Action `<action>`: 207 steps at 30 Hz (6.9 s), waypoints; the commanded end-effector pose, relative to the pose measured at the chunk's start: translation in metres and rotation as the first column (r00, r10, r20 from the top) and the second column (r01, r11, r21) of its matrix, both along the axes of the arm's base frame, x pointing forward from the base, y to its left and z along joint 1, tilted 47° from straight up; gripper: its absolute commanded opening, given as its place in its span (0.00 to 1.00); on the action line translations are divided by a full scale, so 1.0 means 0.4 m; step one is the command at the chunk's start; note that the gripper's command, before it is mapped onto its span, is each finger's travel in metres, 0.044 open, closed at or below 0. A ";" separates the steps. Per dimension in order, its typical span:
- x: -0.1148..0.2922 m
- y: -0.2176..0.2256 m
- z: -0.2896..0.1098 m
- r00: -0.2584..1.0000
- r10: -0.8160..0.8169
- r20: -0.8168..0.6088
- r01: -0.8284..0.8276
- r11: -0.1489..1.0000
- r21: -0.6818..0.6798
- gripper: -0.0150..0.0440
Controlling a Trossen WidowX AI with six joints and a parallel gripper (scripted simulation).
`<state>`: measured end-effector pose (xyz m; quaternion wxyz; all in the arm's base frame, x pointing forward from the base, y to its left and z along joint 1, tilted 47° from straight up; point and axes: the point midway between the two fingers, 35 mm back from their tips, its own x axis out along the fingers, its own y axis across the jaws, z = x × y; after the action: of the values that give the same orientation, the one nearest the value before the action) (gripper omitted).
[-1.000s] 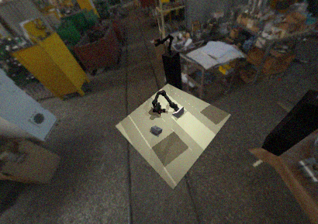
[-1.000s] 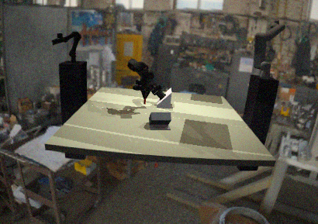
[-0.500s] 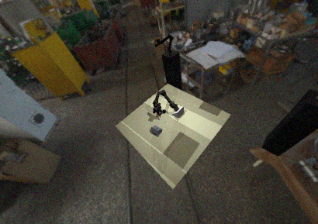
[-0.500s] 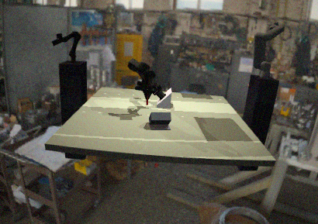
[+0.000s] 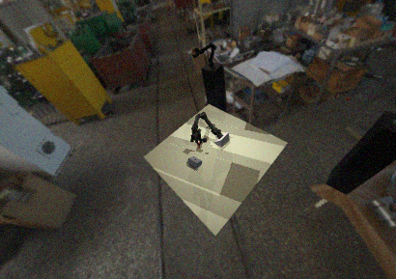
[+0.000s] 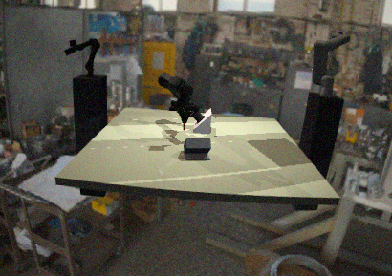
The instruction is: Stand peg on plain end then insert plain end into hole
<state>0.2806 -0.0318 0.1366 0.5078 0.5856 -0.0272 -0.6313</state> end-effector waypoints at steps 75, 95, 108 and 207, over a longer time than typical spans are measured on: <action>0.181 0.115 -0.089 0.899 0.414 0.144 -0.408 0.910 -0.071 0.25; 0.230 0.095 -0.126 0.877 0.453 0.159 -0.444 0.891 -0.093 0.25; 0.239 0.088 -0.136 0.876 0.449 0.178 -0.439 0.893 -0.094 0.25; 0.308 0.034 -0.199 0.878 0.440 0.188 -0.429 0.898 -0.094 0.25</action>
<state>0.4009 -0.0183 0.0573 0.6441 0.6252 0.0360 -0.4394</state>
